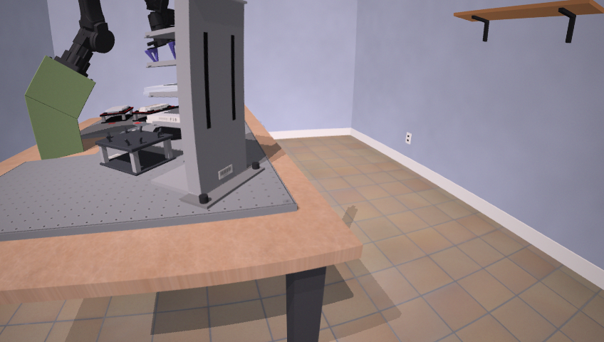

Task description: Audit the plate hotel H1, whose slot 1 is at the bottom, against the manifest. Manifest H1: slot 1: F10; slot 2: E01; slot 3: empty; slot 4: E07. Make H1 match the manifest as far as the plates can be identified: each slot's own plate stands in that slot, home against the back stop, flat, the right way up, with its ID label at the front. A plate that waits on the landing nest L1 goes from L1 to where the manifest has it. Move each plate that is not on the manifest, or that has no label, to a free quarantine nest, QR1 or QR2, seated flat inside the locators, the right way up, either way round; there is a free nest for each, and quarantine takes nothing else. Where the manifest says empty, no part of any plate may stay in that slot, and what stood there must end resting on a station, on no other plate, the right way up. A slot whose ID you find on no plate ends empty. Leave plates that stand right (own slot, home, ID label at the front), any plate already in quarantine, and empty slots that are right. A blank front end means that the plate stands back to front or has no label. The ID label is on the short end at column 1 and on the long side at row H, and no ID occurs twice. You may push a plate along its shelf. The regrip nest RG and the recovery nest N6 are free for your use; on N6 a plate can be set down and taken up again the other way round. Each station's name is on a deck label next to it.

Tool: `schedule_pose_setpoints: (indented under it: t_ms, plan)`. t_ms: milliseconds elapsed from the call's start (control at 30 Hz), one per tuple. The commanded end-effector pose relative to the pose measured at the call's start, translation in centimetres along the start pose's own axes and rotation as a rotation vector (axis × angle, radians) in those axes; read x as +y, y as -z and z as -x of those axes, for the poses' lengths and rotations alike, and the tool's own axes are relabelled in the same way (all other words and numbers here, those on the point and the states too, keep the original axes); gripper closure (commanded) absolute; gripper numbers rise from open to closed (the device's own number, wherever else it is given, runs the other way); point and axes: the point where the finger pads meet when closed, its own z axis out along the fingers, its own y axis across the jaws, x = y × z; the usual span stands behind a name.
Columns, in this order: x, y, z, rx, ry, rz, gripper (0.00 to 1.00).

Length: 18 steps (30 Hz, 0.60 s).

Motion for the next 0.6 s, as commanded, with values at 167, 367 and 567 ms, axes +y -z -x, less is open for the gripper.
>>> schedule_pose_setpoints:
  t_ms: [167,367,567]
  plan:
    - [-2.5,0.6,-0.1,-0.055,-0.132,-0.048,0.0]
    - [-4.3,0.4,-1.1,-0.073,-0.222,-0.087,0.0]
    - [-6.0,0.3,-2.0,-0.091,-0.312,-0.126,0.0]
